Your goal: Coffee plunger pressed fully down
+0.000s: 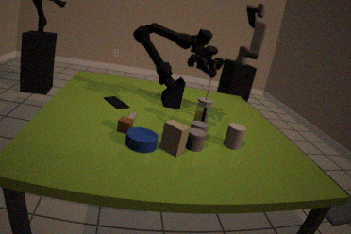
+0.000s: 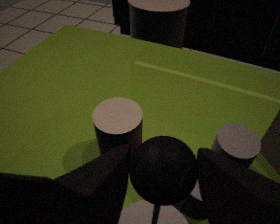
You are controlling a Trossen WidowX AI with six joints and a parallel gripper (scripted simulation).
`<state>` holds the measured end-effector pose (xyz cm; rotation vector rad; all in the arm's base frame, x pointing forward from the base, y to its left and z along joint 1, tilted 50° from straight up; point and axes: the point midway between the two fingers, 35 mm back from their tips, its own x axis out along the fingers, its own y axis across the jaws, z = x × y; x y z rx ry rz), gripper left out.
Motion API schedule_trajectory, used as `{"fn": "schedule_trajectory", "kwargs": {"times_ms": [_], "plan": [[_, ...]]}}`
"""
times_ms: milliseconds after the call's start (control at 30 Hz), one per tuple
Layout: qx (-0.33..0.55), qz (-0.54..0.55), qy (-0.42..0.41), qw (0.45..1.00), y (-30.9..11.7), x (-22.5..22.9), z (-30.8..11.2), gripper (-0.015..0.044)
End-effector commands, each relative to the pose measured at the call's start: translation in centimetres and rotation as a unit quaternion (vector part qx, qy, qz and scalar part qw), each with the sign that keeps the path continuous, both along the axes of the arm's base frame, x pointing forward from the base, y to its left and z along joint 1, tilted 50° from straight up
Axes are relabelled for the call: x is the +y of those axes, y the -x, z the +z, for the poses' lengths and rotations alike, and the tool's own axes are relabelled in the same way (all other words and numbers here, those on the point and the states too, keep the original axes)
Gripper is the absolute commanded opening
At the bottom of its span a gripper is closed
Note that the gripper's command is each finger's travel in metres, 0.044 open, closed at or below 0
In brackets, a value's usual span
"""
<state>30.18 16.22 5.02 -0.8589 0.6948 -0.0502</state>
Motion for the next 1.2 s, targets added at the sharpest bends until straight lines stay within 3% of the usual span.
{"fn": "schedule_trajectory", "kwargs": {"times_ms": [0,1167], "plan": [[0.001,0.002,0.002,1.000,0.0,0.0,0.0,0.0128],[0.003,0.001,0.001,1.000,-0.2,-3.4,-4.0,0.0128]]}}
